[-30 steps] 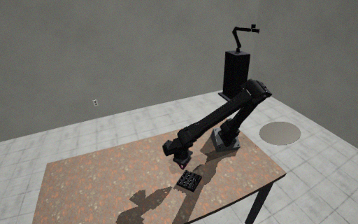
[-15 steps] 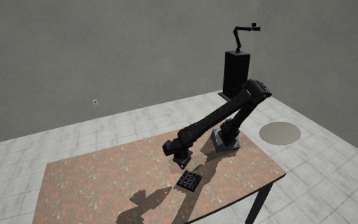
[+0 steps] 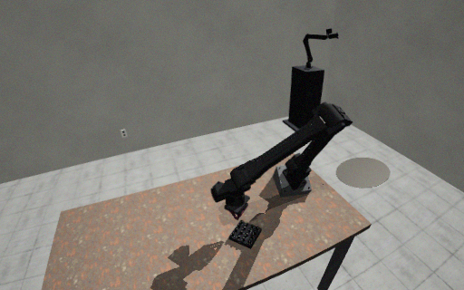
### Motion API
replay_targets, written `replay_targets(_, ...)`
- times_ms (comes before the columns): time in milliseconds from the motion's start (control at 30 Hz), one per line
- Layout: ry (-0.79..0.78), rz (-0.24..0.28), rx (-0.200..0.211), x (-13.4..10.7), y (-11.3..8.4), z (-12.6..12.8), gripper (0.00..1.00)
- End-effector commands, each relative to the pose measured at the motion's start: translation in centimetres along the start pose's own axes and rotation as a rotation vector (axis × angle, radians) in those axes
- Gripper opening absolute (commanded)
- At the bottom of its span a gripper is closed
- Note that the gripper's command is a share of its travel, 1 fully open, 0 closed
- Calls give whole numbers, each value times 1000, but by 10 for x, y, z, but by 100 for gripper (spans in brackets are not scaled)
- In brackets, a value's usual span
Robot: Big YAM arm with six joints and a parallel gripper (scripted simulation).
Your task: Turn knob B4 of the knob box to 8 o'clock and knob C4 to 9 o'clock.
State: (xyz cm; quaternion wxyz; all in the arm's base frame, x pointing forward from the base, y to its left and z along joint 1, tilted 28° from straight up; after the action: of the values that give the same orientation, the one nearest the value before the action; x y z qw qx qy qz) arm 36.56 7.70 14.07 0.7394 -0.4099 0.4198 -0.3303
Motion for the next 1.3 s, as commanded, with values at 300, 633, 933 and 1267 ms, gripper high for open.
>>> replay_targets(300,5,0,-8,-2,15,-1,19)
replay_targets(633,14,-2,-5,1,25,-2,19)
replay_targets(933,5,1,-8,-3,38,-1,19)
replay_targets(1267,6,1,-8,-3,45,-2,19)
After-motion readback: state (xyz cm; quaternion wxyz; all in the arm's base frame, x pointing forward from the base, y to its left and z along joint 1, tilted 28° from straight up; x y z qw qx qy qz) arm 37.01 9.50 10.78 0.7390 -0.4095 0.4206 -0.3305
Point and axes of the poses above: the point where the finger pads meet when closed, its own y axis out along the fingers, its own z axis across the jaws, x = y × z, the point moved 3 cm from there along -y, back along the fingers, and after that the axes turned 11 degrees about y, right-handed, at the moved point
